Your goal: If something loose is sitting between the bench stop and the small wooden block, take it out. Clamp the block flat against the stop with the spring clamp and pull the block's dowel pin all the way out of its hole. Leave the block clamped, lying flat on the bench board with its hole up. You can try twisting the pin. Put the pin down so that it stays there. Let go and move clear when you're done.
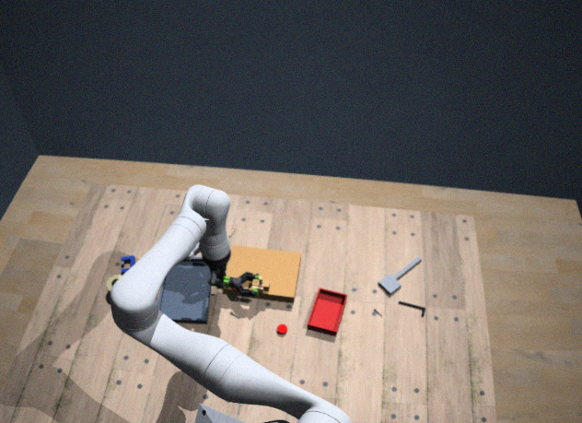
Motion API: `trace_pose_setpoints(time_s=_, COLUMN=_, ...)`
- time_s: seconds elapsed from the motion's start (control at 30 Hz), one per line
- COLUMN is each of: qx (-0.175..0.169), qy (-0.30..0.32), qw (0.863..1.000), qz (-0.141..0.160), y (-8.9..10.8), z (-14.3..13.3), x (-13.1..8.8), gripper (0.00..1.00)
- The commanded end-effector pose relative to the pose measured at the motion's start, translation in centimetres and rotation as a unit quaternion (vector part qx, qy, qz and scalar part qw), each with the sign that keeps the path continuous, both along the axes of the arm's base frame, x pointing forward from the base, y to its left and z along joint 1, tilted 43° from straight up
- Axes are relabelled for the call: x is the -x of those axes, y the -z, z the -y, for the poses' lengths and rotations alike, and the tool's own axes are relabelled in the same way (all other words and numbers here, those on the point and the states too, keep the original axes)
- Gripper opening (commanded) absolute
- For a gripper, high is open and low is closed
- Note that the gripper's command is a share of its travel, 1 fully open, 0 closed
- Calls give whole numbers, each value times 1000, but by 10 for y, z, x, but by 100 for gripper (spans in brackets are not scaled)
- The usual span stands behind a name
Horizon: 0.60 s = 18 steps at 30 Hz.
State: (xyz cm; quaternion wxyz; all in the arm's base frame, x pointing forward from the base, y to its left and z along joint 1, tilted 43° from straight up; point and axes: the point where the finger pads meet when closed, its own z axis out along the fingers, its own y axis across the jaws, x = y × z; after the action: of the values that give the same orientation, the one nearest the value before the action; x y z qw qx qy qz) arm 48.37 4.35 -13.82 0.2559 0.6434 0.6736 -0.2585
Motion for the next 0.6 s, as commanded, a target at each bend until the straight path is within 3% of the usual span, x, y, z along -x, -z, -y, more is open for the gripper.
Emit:
trace_pose_setpoints(time_s=0.0, qx=-1, qy=-1, qw=1000, qz=1, y=-1, z=-1, x=-1, gripper=32)
trace_pose_setpoints(time_s=0.57, qx=-1, qy=-1, qw=1000, qz=1, y=-1, z=-1, x=-1, gripper=36)
